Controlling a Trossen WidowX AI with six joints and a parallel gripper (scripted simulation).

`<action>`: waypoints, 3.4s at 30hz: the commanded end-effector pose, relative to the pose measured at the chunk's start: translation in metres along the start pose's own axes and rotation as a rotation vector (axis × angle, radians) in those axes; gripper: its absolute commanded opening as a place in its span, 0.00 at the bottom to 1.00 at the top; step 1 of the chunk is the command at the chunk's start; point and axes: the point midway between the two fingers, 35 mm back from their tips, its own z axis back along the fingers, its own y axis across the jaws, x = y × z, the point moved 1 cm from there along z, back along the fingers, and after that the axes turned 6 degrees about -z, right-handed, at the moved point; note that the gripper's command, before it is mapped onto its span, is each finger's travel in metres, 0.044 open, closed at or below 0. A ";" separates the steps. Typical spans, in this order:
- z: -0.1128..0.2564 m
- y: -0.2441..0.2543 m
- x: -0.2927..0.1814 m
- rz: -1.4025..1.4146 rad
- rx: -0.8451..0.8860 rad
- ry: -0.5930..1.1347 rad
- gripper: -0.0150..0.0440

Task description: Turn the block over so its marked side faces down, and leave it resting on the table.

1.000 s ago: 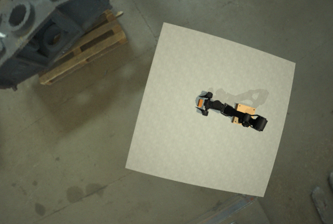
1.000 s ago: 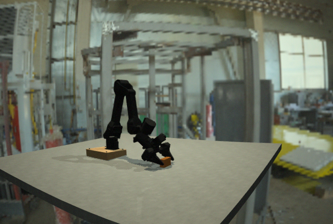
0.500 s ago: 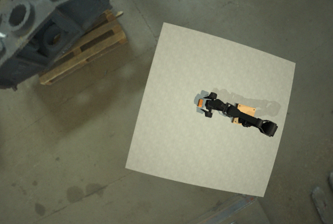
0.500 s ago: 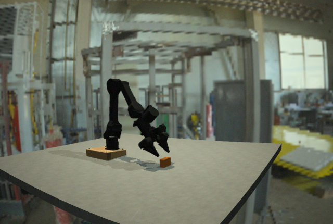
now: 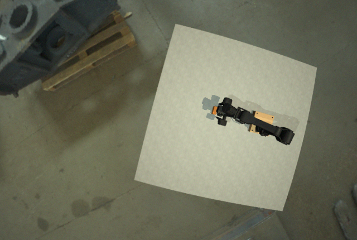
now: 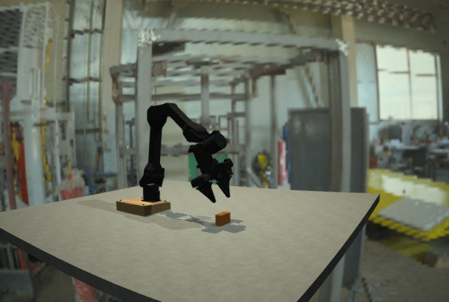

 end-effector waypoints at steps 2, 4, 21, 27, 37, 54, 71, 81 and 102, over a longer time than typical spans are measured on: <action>0.000 0.001 0.013 0.003 -0.022 0.164 1.00; 0.002 0.001 0.018 0.004 -0.029 0.228 1.00; -0.005 0.002 0.021 0.013 -0.054 0.436 1.00; -0.020 0.001 0.013 0.013 -0.054 0.436 1.00; -0.034 0.001 0.006 0.013 -0.054 0.436 1.00; -0.059 -0.001 -0.005 0.013 -0.053 0.436 1.00; -0.064 -0.001 -0.007 0.013 -0.053 0.436 0.68; -0.064 -0.001 -0.007 0.013 -0.053 0.436 0.56; -0.040 0.000 0.005 0.010 -0.048 0.386 0.25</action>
